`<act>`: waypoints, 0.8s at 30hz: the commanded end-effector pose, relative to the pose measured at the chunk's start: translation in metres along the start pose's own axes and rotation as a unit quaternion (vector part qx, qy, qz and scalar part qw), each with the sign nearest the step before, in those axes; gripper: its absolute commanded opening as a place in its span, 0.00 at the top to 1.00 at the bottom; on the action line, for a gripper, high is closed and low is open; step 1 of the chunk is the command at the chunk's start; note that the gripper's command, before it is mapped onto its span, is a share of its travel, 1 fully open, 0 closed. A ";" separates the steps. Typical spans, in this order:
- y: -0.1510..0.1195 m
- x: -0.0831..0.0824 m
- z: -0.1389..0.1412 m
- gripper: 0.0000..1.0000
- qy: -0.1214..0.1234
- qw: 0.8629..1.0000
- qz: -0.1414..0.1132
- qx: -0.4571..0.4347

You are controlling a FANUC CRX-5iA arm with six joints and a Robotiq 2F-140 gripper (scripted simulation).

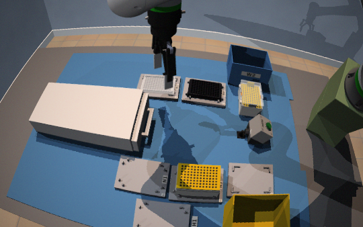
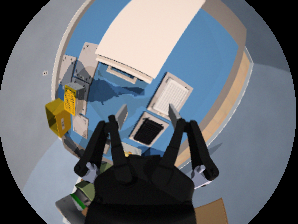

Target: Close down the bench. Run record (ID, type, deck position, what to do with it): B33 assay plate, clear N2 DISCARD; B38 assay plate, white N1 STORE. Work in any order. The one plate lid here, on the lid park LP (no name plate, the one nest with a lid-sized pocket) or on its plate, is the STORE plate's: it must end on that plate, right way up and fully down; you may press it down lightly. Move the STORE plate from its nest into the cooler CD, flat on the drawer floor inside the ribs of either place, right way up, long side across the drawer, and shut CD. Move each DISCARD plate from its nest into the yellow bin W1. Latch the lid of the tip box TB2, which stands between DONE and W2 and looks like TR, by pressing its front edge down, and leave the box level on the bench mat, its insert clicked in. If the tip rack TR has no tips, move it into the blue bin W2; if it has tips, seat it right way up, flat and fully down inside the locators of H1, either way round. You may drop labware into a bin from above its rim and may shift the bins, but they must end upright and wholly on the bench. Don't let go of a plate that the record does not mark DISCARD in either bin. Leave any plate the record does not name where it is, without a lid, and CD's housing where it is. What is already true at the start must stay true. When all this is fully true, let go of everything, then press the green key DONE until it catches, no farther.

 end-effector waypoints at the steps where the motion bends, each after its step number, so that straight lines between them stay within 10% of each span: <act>1: -0.002 -0.001 0.017 0.34 0.000 0.997 -0.004 0.071; 11: -0.008 -0.005 0.056 0.34 0.000 0.972 -0.004 0.235; 24: -0.012 -0.007 0.084 0.34 0.000 0.970 -0.004 0.241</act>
Point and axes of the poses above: the point where the finger pads meet when closed, its own x axis out along the fingers, its own z axis across the jaws, y = z × x, the point moved 9 cm from there along -x, back along the fingers, and after that the axes turned 2 degrees about -x, right-handed, at the moved point
